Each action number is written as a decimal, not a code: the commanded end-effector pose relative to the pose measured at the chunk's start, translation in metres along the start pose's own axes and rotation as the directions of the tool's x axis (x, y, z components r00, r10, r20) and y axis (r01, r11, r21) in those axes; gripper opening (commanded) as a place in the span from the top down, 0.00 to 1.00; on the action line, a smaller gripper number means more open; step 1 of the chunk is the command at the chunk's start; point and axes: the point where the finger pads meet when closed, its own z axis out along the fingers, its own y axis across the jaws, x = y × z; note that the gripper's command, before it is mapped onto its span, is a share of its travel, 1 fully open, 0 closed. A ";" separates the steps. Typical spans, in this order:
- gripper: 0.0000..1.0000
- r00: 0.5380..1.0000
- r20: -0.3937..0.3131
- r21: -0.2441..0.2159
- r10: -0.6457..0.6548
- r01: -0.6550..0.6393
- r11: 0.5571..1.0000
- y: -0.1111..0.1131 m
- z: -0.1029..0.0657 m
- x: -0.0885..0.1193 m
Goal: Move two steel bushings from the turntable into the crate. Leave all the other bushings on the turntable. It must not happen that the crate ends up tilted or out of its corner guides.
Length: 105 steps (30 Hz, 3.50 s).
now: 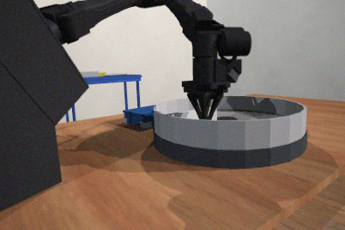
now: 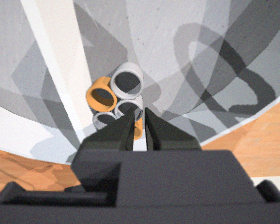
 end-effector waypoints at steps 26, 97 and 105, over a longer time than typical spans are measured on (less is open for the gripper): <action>0.87 0.999 0.030 0.021 -0.012 0.011 1.000 -0.003 -0.016 -0.004; 0.87 1.000 0.025 0.031 0.001 -0.002 1.000 -0.016 -0.003 -0.008; 0.87 1.000 0.025 0.031 0.002 -0.003 1.000 -0.016 -0.003 -0.008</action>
